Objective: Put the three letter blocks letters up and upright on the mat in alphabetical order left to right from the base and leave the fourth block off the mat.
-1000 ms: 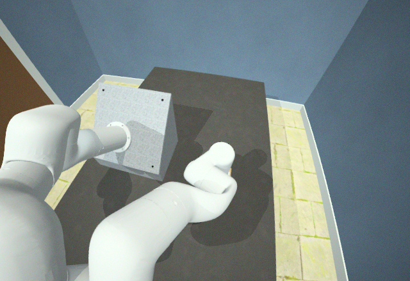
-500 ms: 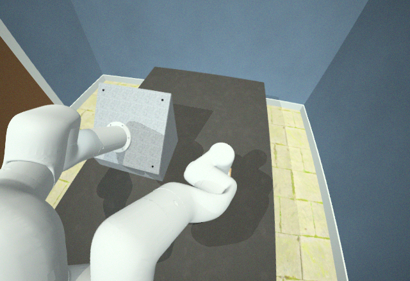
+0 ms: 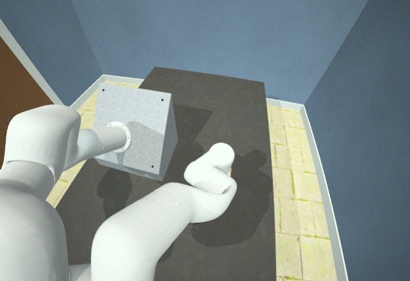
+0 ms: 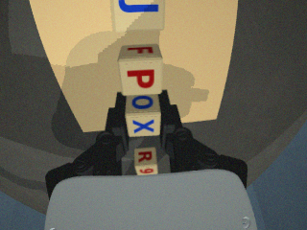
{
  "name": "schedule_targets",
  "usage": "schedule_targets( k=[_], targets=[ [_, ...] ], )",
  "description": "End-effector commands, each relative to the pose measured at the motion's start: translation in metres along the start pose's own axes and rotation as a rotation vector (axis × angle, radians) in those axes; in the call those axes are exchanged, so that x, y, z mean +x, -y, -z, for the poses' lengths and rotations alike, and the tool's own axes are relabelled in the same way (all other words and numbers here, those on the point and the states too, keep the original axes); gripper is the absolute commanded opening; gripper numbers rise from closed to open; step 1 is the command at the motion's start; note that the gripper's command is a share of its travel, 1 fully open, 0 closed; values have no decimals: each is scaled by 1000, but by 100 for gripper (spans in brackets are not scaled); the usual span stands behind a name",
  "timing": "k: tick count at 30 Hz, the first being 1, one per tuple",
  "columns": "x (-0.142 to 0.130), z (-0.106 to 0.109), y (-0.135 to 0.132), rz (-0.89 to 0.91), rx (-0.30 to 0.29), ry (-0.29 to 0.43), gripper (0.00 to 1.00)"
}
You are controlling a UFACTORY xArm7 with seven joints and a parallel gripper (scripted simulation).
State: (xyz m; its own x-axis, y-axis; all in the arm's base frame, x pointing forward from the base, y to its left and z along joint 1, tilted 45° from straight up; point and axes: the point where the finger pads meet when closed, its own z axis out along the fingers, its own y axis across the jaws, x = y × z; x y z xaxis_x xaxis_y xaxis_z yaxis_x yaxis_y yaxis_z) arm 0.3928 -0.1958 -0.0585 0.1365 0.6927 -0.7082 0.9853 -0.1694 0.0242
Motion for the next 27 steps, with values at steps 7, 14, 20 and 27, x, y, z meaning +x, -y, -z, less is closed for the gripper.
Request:
schedule_targets(
  k=[7, 14, 20, 27],
  targets=[
    [1, 2, -1, 0, -4, -2, 21],
    [1, 2, -1, 0, -4, -2, 21],
    [1, 2, -1, 0, -4, -2, 21],
    [1, 2, -1, 0, -4, -2, 26]
  ],
)
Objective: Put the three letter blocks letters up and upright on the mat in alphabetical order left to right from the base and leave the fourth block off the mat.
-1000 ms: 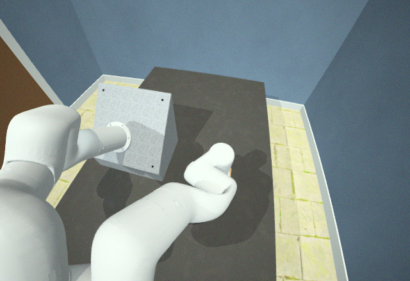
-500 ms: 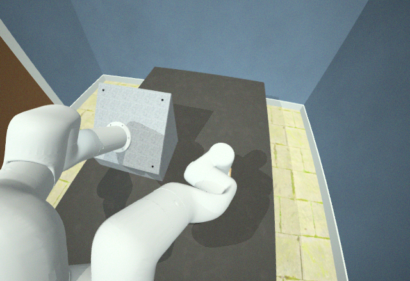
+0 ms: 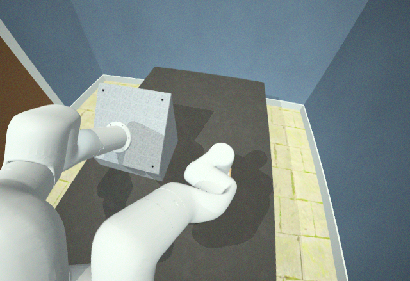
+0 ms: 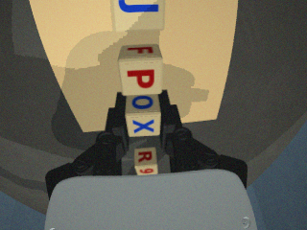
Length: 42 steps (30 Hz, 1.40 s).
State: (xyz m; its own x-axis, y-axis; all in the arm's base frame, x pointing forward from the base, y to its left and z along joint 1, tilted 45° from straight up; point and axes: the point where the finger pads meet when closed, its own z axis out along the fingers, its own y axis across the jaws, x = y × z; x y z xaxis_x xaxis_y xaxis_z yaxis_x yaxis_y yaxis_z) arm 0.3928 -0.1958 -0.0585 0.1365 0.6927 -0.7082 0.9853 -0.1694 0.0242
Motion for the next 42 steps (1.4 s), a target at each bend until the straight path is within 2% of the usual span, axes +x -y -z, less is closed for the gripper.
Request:
schedule_targets(
  k=[1, 2, 3, 5, 6, 8, 9, 13, 14, 29, 34, 42],
  targets=[
    [1, 2, -1, 0, -4, -2, 26],
    [1, 2, -1, 0, -4, -2, 26],
    [1, 2, -1, 0, -4, -2, 30],
    [1, 2, -1, 0, -4, -2, 30],
    [1, 2, -1, 0, -4, -2, 34],
    [1, 2, -1, 0, -4, -2, 34],
    [1, 2, -1, 0, -4, -2, 38],
    [1, 2, -1, 0, -4, -2, 38],
    [1, 2, -1, 0, -4, -2, 42],
    [1, 5, -1, 0, -4, -2, 42],
    [1, 21, -1, 0, -4, -2, 42],
    [1, 64, -1, 0, -4, -2, 42]
  ],
)
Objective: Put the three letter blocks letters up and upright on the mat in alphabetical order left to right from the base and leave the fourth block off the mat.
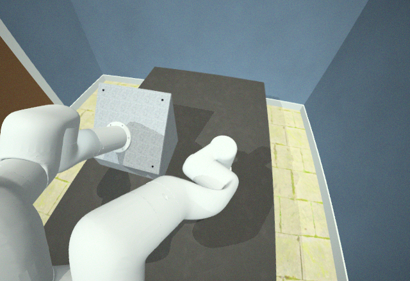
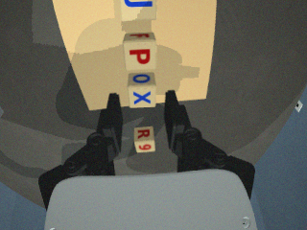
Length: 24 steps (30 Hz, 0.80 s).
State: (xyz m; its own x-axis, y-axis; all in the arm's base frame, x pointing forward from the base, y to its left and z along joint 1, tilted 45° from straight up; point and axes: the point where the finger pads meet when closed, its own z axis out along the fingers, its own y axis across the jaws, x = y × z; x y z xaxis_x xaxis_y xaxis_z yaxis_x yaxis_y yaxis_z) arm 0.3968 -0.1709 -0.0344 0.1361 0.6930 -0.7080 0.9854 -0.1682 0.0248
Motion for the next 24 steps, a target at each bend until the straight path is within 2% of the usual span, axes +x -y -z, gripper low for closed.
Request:
schedule_targets(
  k=[1, 9, 14, 15, 24],
  targets=[
    [0, 34, -1, 0, -3, -2, 42],
    [0, 54, -1, 0, -3, -2, 42],
    [0, 57, -1, 0, -3, -2, 42],
    [0, 57, -1, 0, -3, -2, 100],
    [0, 57, -1, 0, -3, -2, 100]
  ],
)
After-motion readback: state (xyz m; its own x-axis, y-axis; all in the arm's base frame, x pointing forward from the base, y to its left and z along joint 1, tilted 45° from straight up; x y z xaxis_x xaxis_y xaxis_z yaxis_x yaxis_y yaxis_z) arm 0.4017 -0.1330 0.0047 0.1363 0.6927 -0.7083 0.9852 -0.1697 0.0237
